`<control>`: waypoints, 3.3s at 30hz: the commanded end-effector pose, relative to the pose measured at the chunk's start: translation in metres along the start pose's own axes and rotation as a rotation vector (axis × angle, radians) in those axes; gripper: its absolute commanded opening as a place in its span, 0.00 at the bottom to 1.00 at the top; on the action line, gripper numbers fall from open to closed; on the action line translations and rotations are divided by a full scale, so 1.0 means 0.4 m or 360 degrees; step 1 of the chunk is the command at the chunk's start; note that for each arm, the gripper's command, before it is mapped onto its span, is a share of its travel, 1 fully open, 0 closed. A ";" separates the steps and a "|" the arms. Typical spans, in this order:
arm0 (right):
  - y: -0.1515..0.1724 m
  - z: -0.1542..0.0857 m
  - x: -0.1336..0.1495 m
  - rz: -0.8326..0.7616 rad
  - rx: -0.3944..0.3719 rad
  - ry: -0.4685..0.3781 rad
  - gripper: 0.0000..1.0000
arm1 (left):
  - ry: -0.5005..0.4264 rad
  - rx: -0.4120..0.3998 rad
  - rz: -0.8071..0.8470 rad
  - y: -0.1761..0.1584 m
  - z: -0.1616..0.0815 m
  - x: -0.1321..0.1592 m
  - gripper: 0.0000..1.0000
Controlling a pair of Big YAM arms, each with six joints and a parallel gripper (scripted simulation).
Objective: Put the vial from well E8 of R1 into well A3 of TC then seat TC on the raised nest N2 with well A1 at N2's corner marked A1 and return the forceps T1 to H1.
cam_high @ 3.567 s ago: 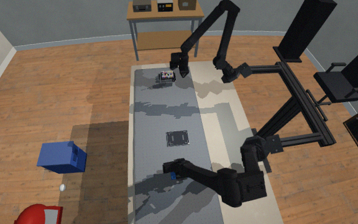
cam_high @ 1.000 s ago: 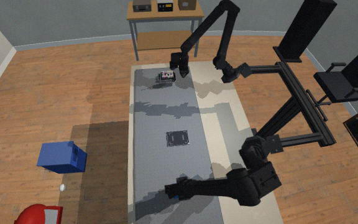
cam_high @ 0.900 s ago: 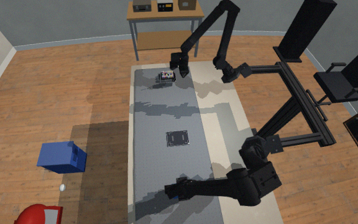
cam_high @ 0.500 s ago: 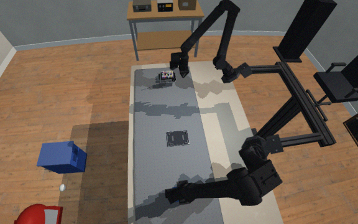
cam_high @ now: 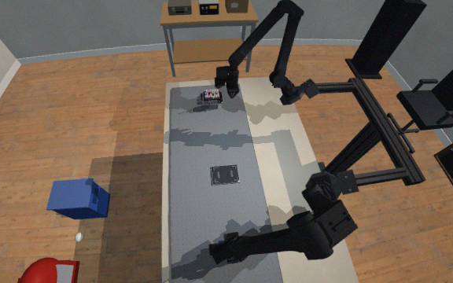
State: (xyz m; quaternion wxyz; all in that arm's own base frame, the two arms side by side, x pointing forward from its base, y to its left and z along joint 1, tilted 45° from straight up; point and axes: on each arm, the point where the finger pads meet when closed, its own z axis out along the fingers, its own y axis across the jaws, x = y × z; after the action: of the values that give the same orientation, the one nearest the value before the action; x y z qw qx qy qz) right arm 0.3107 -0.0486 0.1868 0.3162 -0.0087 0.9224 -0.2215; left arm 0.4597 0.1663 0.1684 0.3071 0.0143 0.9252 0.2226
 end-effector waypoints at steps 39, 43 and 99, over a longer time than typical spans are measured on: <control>-0.008 -0.014 -0.025 0.0028 0.0003 -0.0029 0.24 | -0.0084 -0.0039 0.0017 0.185 -0.054 -0.069 0.00; -0.008 -0.014 -0.025 0.0028 0.0003 -0.0029 0.24 | -0.0079 -0.0047 0.0010 0.210 -0.054 -0.064 0.00; -0.008 -0.014 -0.025 0.0028 0.0003 -0.0029 0.24 | -0.0030 -0.0022 0.0020 0.406 -0.017 -0.045 0.00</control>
State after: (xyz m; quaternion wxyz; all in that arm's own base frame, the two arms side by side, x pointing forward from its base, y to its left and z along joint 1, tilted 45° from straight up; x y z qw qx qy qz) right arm 0.3107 -0.0486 0.1868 0.3162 -0.0087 0.9224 -0.2215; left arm 0.4466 0.2929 0.2341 0.3110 0.0164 0.9241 0.2214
